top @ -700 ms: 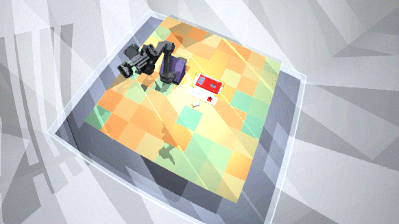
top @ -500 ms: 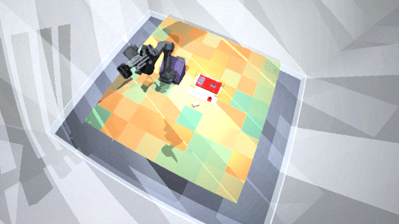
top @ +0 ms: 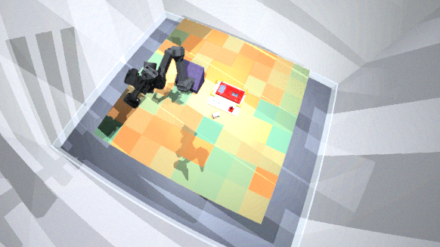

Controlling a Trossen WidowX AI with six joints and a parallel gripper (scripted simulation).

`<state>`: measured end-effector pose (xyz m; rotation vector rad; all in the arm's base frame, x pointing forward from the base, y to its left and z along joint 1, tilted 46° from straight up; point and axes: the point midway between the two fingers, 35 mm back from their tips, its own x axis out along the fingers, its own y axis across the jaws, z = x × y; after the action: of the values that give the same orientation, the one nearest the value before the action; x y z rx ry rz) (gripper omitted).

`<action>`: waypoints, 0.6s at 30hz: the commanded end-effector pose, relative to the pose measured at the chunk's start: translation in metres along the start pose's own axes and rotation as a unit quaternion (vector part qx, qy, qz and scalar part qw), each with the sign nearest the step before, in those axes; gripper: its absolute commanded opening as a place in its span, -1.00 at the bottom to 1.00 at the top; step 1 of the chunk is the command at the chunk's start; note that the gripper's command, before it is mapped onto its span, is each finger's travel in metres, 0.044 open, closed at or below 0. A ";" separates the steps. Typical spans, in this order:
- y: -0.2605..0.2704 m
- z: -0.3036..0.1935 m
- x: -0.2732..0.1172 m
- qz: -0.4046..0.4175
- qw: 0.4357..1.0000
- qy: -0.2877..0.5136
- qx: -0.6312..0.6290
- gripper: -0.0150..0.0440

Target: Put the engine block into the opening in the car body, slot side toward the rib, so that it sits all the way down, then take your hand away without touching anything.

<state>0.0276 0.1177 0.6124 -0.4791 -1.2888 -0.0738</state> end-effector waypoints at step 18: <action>-0.125 -0.082 -0.024 -0.190 0.961 0.083 0.182 1.00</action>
<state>0.0474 -0.0068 0.6148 0.0032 -1.2043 -0.1747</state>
